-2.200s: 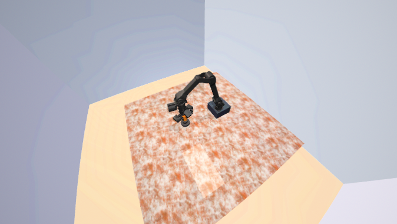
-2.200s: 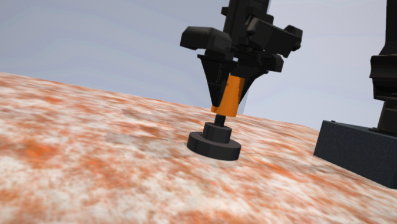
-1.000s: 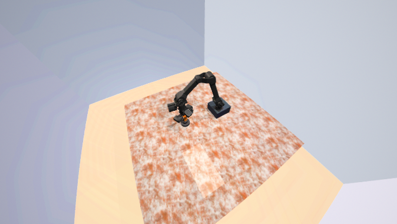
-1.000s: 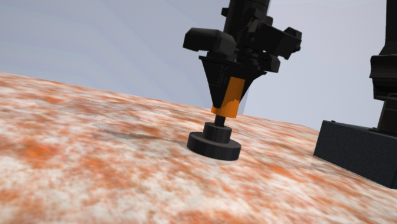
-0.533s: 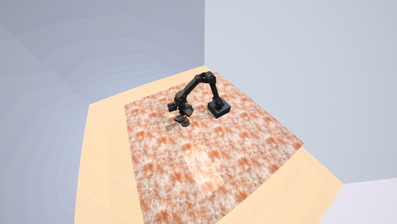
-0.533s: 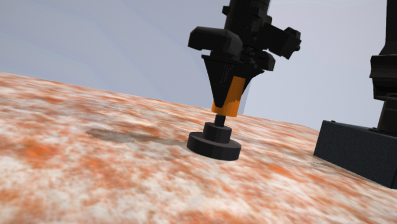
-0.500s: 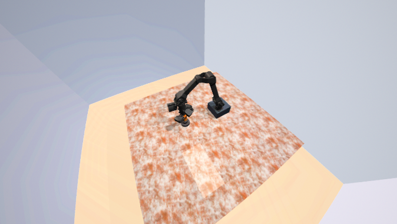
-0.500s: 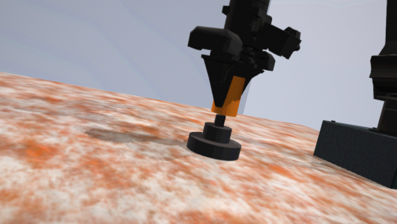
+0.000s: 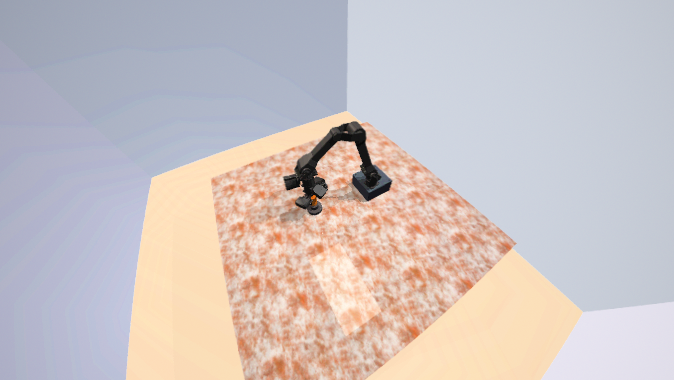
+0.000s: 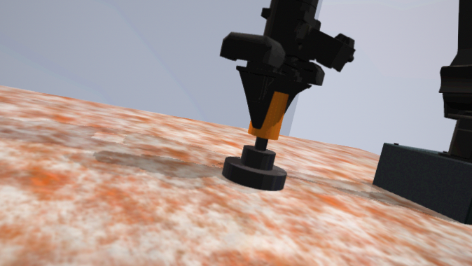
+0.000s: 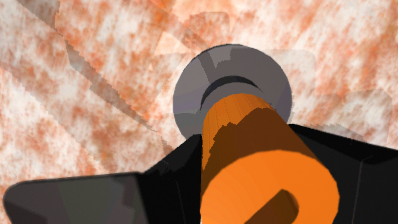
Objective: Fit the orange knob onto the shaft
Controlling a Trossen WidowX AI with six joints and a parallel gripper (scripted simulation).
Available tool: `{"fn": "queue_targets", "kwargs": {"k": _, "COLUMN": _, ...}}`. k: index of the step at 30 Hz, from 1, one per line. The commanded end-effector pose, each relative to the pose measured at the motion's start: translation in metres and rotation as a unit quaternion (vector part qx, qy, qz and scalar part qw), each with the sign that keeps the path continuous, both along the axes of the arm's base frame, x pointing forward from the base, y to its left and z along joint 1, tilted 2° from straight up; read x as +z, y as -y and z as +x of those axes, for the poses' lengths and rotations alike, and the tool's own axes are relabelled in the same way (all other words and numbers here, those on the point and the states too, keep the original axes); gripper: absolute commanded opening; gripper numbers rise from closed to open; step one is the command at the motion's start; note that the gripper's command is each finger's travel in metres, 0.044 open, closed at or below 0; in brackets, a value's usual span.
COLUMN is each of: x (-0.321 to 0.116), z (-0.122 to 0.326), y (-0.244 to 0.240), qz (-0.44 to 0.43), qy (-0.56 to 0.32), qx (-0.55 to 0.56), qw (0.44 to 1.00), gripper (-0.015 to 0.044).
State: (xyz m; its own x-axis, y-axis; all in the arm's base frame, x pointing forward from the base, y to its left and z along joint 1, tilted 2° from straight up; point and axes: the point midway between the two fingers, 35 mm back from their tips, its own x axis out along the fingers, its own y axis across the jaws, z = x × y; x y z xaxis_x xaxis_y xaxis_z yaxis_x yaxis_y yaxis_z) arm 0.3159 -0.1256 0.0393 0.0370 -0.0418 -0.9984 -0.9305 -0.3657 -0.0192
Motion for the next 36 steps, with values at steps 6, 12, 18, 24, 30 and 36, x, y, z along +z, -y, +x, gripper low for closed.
{"fn": "queue_targets", "kwargs": {"k": 6, "x": -0.0007, "z": -0.0007, "y": -0.0009, "qz": 0.001, "qy": 0.002, "qx": 0.001, "qw": 1.0, "gripper": 0.0}}
{"fn": "queue_targets", "kwargs": {"k": 12, "x": 0.0002, "z": -0.001, "y": -0.001, "qz": 0.001, "qy": 0.002, "qx": 0.001, "qw": 1.0, "gripper": 0.0}}
{"fn": "queue_targets", "kwargs": {"k": 18, "x": 0.0037, "z": -0.0034, "y": -0.0021, "qz": 0.001, "qy": 0.002, "qx": 0.006, "qw": 1.0, "gripper": 0.0}}
{"fn": "queue_targets", "kwargs": {"k": 24, "x": 0.0052, "z": -0.0041, "y": -0.0024, "qz": -0.003, "qy": -0.002, "qx": 0.101, "qw": 0.995, "gripper": 0.0}}
{"fn": "queue_targets", "kwargs": {"k": 30, "x": 0.0052, "z": -0.0029, "y": -0.002, "qz": -0.003, "qy": -0.002, "qx": 0.106, "qw": 0.994, "gripper": 0.0}}
{"fn": "queue_targets", "kwargs": {"k": 36, "x": 0.0048, "z": -0.0012, "y": -0.0013, "qz": -0.003, "qy": -0.002, "qx": 0.106, "qw": 0.994, "gripper": 0.0}}
